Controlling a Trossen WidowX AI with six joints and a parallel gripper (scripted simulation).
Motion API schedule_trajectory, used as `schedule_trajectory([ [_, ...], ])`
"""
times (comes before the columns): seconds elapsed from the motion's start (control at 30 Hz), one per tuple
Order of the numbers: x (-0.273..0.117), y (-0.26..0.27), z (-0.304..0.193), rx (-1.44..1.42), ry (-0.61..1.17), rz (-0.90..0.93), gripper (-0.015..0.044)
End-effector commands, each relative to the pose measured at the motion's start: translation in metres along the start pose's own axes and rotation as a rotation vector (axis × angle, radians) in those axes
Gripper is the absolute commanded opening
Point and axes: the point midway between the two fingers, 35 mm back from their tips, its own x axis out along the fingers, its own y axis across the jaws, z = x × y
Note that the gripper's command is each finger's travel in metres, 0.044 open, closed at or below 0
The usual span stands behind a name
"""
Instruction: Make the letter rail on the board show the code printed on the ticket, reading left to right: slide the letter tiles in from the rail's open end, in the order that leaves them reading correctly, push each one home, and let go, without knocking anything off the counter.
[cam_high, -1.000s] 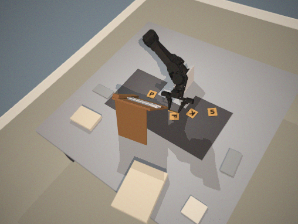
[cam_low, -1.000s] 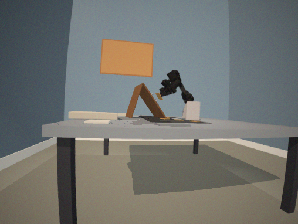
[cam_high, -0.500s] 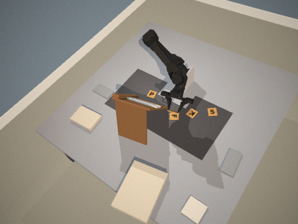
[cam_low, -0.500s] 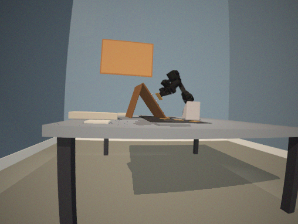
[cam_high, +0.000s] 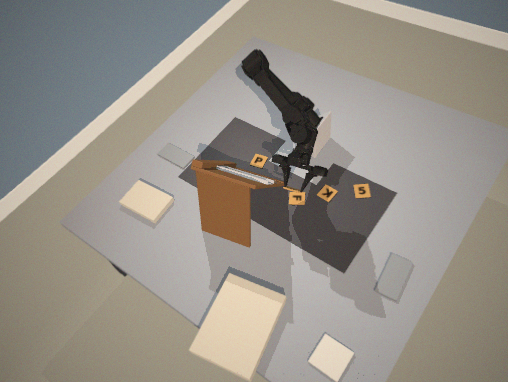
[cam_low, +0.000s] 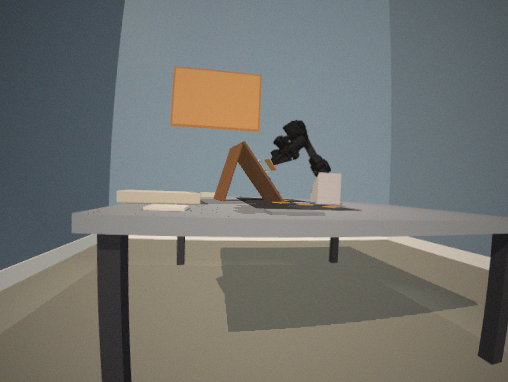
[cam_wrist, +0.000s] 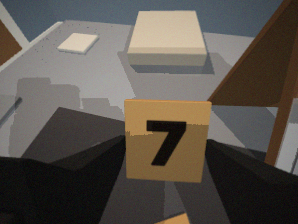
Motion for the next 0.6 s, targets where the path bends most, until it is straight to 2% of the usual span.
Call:
schedule_trajectory([
  [0.0,-0.0011,-0.0032,-0.0013,-0.002,-0.001,0.003,0.0],
  [0.57,-0.0012,-0.0117,-0.0018,-0.003,-0.001,0.003,0.0],
])
